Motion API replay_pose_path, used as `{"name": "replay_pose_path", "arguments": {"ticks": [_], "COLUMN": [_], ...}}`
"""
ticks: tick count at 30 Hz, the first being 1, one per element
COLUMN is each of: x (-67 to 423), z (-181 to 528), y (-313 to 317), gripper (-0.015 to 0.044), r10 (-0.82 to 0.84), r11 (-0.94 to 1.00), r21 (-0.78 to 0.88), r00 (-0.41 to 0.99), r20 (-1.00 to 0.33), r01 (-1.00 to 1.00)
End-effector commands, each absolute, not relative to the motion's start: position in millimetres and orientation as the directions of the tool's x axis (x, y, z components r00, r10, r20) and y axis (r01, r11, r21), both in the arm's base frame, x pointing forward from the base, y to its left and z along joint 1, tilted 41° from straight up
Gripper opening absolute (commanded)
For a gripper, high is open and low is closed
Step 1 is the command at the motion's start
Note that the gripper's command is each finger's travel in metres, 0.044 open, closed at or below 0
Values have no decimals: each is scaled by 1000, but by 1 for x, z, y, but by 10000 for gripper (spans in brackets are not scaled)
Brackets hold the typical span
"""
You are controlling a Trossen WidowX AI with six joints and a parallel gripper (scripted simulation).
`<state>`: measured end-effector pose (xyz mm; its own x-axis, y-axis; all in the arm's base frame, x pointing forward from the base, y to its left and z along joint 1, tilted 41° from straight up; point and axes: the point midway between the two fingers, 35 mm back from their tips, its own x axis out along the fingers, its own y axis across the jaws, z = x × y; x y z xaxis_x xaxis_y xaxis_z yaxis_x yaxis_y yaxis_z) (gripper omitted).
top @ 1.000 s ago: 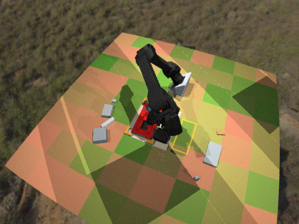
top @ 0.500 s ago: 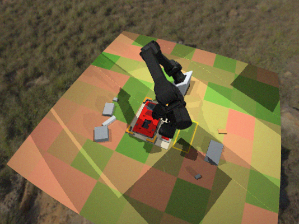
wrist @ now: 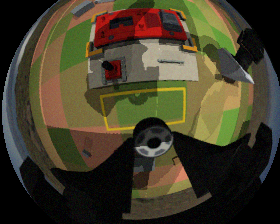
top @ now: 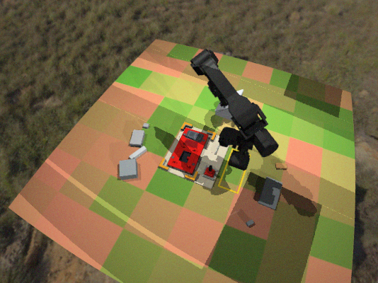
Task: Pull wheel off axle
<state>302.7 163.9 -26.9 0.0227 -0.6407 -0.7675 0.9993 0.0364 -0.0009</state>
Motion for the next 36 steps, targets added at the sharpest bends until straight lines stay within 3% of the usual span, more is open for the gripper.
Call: {"name": "replay_pose_path", "arguments": {"ticks": [1, 27, 36], "x": [301, 302, 303], "z": [-34, -108, -105], "y": [158, 94, 97], "gripper": [0, 0, 236], "r10": [-644, -647, -643], "r11": [21, 21, 14], "r21": [-5, -4, 0], "r00": [9, 11, 9], "r20": [-765, -762, -766], "r01": [1000, 1000, 1000]}}
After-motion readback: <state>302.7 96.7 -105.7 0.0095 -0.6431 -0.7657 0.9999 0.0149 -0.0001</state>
